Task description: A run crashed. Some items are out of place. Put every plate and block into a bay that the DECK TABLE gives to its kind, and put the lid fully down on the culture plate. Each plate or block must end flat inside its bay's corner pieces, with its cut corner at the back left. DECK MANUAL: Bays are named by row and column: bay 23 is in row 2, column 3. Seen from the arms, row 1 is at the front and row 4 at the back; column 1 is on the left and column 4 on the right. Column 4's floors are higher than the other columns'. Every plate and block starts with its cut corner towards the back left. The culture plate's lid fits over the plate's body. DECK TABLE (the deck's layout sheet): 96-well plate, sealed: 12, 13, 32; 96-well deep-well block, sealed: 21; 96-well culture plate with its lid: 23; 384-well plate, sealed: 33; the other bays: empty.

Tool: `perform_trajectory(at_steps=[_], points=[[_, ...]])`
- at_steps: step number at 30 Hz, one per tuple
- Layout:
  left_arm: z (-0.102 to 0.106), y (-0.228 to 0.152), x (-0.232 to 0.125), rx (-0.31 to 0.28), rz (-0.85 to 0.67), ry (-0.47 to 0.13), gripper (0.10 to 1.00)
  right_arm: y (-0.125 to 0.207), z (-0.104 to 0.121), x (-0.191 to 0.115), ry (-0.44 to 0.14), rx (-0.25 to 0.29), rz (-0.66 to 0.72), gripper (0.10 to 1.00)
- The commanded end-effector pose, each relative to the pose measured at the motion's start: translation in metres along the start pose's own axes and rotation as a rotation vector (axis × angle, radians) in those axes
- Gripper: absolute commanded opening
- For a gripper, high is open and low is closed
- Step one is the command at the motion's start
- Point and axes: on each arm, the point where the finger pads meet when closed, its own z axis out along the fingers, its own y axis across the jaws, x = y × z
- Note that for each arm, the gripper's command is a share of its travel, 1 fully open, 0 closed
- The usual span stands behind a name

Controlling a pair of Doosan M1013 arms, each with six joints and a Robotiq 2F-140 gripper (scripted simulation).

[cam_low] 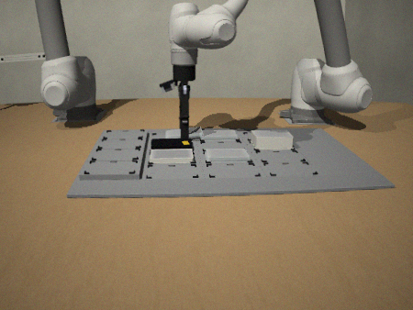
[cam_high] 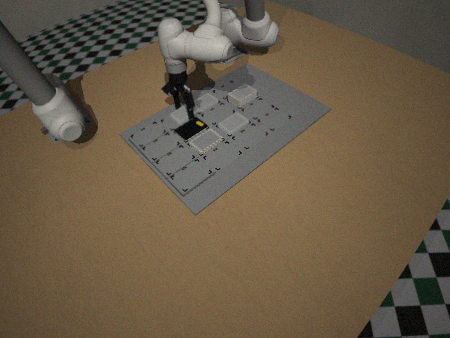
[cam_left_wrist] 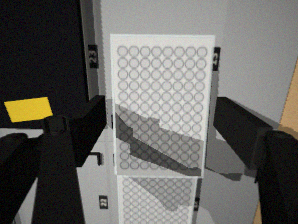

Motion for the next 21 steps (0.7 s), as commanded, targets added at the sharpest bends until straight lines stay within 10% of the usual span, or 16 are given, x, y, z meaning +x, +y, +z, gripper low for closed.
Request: perform_trajectory(at_steps=[1,21], points=[[-0.0004,-0.0004,0.0005,0.001,0.0,0.001,0.698,-0.0001,-0.0009,0.0002,0.001,0.0,0.0,1.0],[-0.0005,-0.0004,0.0005,0.001,0.0,0.001,0.655,-0.0001,-0.0009,0.0002,0.001,0.0,0.0,1.0]])
